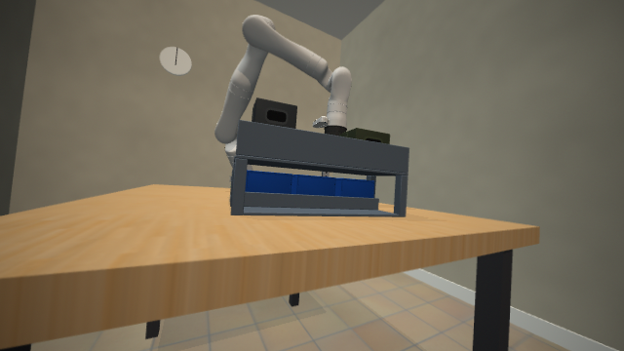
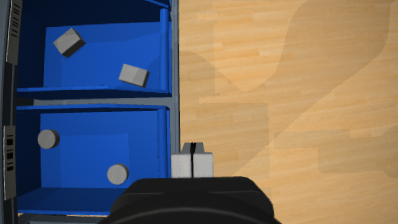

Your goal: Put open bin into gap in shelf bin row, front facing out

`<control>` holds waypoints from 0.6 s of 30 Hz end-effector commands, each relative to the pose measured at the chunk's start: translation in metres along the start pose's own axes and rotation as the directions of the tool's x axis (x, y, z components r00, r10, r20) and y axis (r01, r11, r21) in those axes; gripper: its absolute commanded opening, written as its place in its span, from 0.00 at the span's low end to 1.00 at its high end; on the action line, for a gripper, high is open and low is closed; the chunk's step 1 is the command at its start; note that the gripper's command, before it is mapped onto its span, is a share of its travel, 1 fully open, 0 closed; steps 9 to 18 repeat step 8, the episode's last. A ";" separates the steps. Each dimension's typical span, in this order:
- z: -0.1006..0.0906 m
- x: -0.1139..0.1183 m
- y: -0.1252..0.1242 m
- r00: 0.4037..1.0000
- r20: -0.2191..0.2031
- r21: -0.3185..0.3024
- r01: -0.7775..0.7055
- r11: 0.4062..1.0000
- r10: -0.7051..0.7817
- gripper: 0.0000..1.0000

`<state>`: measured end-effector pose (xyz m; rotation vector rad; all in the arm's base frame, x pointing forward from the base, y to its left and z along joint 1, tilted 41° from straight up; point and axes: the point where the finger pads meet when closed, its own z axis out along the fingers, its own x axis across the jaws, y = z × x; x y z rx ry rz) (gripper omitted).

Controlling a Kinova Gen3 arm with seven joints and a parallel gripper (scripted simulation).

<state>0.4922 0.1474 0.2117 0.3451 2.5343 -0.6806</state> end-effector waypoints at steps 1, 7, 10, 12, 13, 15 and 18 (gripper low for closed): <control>-0.013 -0.002 0.004 1.000 0.007 -0.013 -0.001 1.000 0.001 0.00; -0.023 -0.002 0.003 1.000 0.007 -0.013 -0.001 1.000 0.001 0.00; -0.024 -0.002 0.003 1.000 0.007 -0.013 -0.001 1.000 0.001 0.00; -0.024 -0.002 0.003 1.000 0.007 -0.013 -0.001 1.000 0.001 0.00; -0.024 -0.002 0.003 1.000 0.007 -0.013 -0.001 1.000 0.001 0.00; -0.024 -0.002 0.003 1.000 0.007 -0.013 -0.001 1.000 0.001 0.00; -0.024 -0.002 0.003 1.000 0.007 -0.013 -0.001 1.000 0.001 0.00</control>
